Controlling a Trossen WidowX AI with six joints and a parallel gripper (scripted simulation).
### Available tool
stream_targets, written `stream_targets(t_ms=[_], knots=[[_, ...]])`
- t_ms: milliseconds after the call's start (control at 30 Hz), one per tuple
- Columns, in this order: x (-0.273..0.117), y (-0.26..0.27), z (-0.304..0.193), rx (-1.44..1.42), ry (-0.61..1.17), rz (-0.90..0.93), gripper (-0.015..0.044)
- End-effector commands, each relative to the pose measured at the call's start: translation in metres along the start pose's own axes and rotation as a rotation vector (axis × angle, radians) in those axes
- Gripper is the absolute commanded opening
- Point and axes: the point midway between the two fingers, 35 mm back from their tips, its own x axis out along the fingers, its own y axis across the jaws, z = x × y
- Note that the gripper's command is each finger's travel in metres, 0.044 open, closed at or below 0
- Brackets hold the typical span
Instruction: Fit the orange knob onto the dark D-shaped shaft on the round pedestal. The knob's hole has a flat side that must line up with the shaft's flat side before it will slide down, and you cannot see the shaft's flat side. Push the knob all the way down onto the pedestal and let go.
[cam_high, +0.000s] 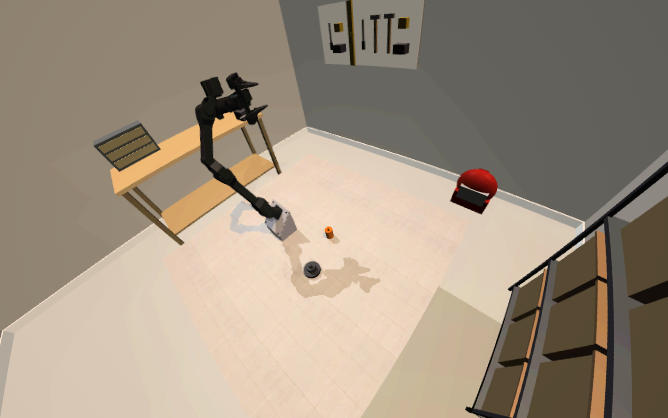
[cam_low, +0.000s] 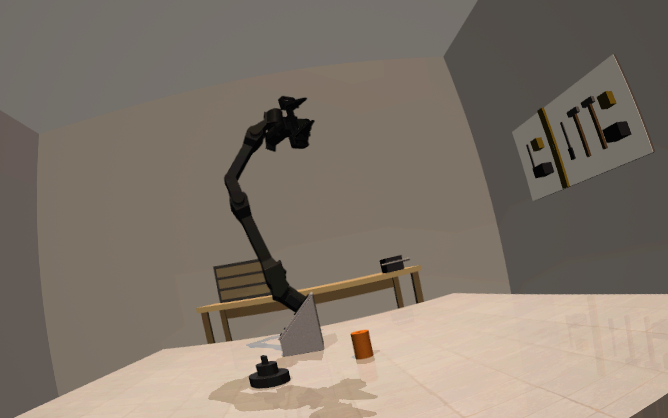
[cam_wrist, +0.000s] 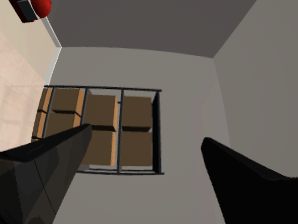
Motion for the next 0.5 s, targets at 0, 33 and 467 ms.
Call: stream_targets(t_ms=[0,33,467], knots=[[0.000,0.000,0.000,0.000,0.000,0.000,0.0426],[0.002,0.002,0.000,0.004,0.000,0.006,0.0440],[0.132,0.106,-0.028,0.315,0.146,0.334,0.0440]])
